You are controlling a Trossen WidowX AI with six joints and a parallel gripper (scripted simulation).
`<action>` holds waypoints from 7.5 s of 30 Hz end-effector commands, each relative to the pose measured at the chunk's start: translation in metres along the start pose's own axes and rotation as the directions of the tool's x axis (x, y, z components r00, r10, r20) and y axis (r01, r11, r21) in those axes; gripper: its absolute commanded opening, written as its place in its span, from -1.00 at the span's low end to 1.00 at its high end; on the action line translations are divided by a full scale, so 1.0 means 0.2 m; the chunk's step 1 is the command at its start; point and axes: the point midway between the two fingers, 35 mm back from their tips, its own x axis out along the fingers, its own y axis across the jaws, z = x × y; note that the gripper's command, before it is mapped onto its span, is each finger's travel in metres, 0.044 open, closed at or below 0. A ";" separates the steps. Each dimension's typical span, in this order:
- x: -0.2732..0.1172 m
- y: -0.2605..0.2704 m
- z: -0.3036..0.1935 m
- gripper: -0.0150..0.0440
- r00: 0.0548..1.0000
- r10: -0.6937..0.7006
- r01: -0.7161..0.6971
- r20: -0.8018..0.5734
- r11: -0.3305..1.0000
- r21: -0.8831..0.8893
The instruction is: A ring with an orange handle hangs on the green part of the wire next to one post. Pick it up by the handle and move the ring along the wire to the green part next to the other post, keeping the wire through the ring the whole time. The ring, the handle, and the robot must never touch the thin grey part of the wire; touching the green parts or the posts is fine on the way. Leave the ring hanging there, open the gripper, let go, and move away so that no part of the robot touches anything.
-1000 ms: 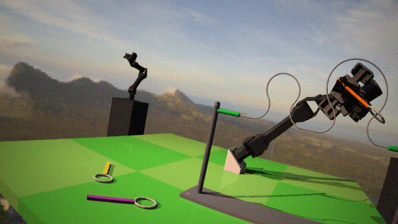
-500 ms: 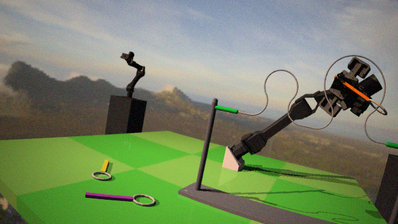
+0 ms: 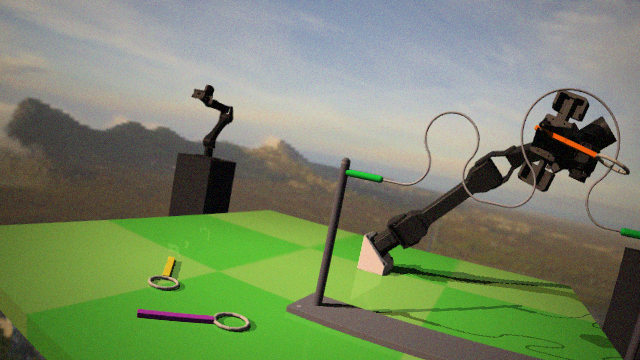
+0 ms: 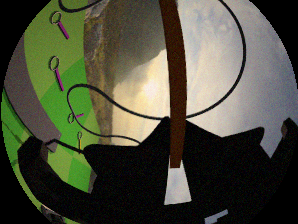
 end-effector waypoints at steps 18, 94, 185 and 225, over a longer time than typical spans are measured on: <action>0.00 0.05 0.01 -1.00 0.992 0.123 -0.127 0.030 0.961 0.246; -0.03 0.18 0.11 -1.00 0.851 0.389 -0.482 0.354 0.309 0.820; -0.11 0.14 0.29 -1.00 0.676 0.161 -0.414 0.719 -0.724 0.551; -0.13 0.07 0.33 -1.00 0.648 -0.044 -0.245 0.760 -0.957 0.153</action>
